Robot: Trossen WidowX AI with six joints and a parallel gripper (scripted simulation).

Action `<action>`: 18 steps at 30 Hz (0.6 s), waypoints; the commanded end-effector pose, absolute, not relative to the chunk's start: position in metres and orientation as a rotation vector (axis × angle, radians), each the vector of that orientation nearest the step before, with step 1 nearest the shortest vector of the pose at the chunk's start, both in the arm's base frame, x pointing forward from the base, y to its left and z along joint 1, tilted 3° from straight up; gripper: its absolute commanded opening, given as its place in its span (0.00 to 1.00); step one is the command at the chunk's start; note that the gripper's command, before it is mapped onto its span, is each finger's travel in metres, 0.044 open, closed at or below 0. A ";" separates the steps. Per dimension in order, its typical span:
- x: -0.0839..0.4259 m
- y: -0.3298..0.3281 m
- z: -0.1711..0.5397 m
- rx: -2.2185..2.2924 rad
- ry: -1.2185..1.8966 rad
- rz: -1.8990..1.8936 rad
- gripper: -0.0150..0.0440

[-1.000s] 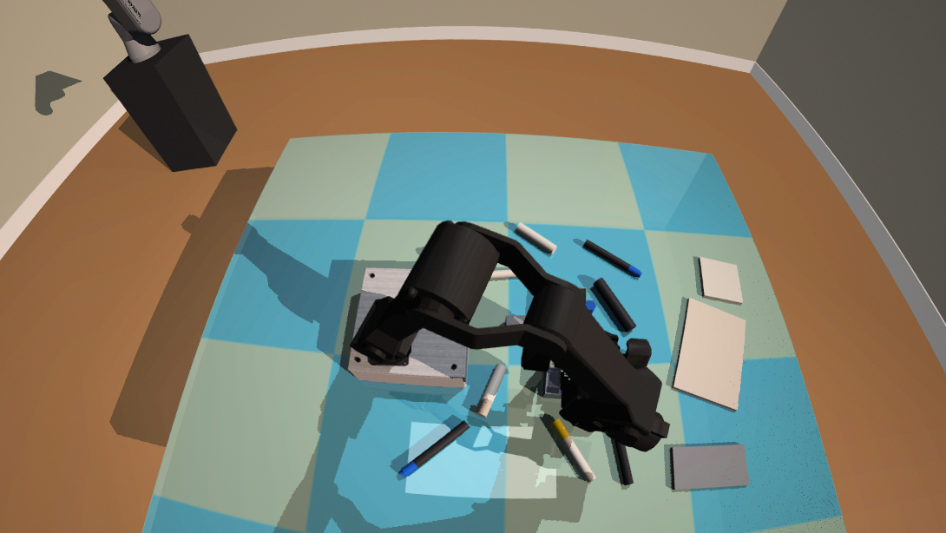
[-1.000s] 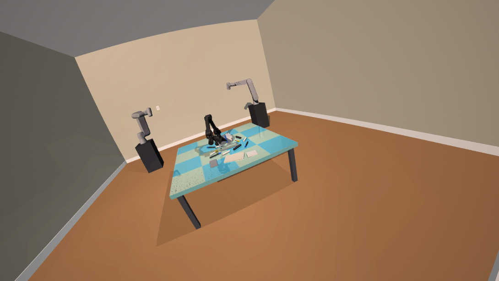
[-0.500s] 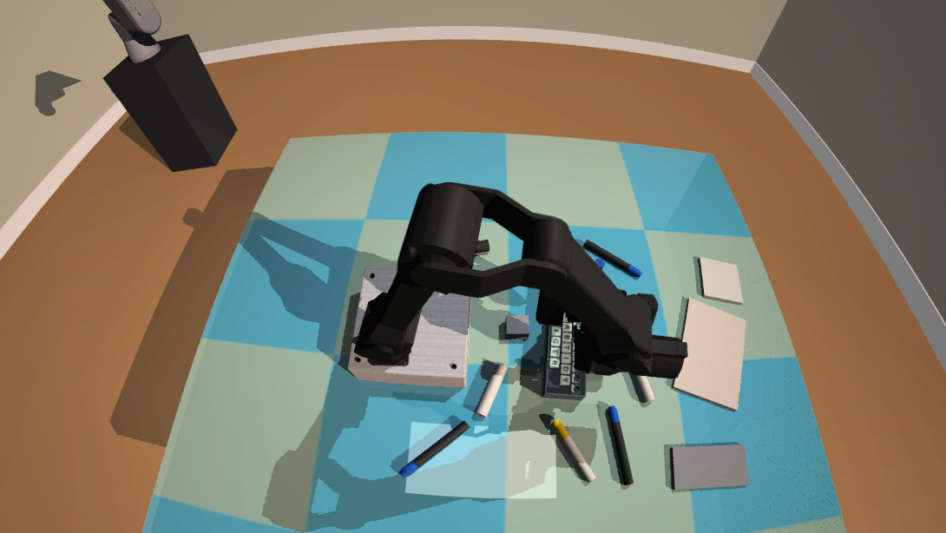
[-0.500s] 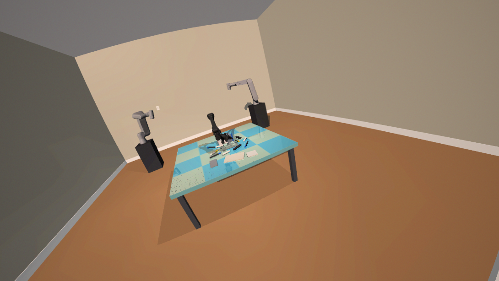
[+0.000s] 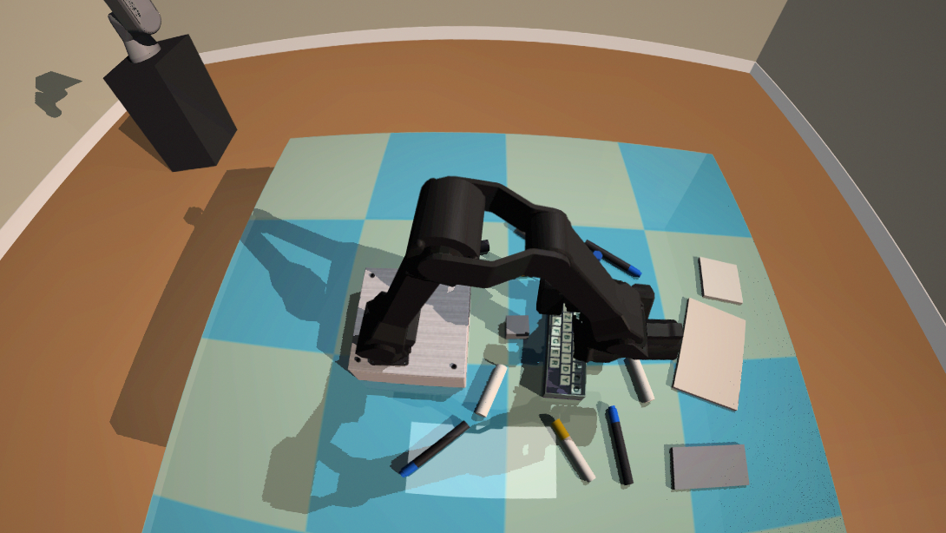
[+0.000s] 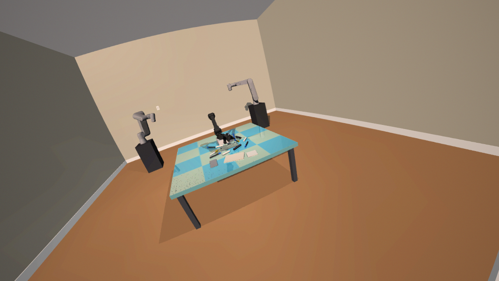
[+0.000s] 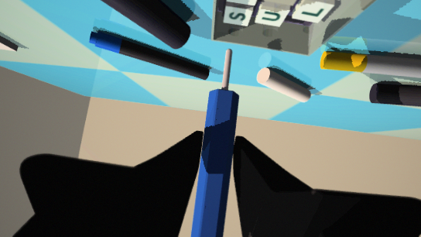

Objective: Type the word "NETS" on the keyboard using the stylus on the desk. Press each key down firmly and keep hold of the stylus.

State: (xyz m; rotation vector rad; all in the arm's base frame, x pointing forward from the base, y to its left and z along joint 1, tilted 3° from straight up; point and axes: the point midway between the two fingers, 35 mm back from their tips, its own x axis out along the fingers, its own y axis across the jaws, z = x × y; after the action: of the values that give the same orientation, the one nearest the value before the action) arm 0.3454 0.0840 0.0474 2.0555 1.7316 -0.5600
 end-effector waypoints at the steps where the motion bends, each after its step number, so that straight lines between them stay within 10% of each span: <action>1: 0.342 0.085 0.040 2.061 1.743 -0.574 0.25; 18: 0.342 0.086 0.036 2.061 1.743 -0.574 0.39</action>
State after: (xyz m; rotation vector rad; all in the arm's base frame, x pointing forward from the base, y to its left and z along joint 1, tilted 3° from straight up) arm 0.3435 0.0849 0.0374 2.0567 1.7380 -0.5692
